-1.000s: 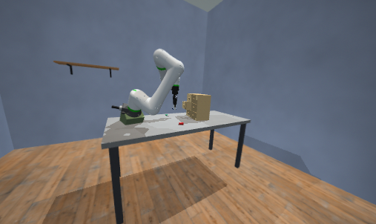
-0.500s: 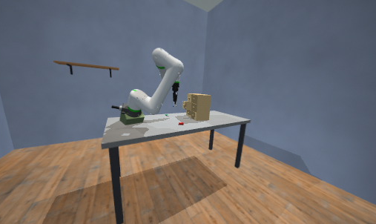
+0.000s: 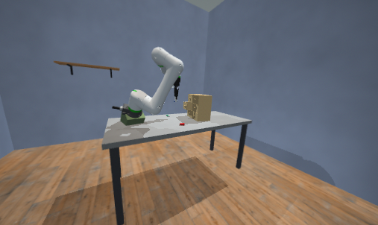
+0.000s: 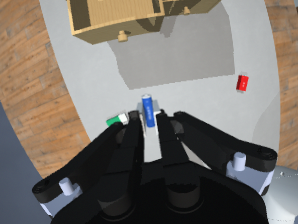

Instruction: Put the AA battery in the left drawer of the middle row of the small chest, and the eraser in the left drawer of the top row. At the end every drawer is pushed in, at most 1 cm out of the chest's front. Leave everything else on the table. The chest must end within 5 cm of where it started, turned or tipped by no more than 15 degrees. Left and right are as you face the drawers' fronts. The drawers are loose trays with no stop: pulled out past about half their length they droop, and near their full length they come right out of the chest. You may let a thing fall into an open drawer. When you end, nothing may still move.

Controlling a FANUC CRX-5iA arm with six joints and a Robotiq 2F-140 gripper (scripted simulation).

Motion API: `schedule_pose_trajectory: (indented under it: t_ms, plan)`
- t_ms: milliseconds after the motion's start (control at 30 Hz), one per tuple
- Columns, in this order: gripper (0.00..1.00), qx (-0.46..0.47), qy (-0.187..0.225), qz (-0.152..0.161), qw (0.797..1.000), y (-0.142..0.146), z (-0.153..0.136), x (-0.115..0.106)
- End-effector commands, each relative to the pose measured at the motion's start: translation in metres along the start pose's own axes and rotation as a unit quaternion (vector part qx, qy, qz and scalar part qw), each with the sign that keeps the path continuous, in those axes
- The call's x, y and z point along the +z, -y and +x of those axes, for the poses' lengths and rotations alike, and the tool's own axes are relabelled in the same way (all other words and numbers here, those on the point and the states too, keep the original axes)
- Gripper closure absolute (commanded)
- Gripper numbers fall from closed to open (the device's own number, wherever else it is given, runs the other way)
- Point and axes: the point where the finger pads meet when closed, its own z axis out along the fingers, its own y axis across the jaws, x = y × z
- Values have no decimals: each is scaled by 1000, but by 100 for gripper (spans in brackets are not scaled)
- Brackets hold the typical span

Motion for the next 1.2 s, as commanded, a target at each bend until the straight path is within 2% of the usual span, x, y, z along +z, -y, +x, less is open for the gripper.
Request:
schedule_pose_trajectory:
  t_ms: [0,233,500,600,733,867,967,1033,1067,1167]
  plan:
    - [94,0,0,0,1000,0,0,-9]
    - [94,0,0,0,1000,0,0,-21]
    - [94,0,0,0,1000,0,0,-22]
    - [94,0,-13,0,1000,0,0,-22]
    - [94,-3,-83,4,997,3,-3,-20]
    - [94,-4,-203,5,979,3,-9,-16]
    - [94,-7,-252,5,968,3,-16,-13]
    - [94,-7,-252,5,968,3,-16,-13]
    - [94,-7,-301,2,954,0,-15,-11]
    - [94,-11,-345,1,938,-1,-19,-8]
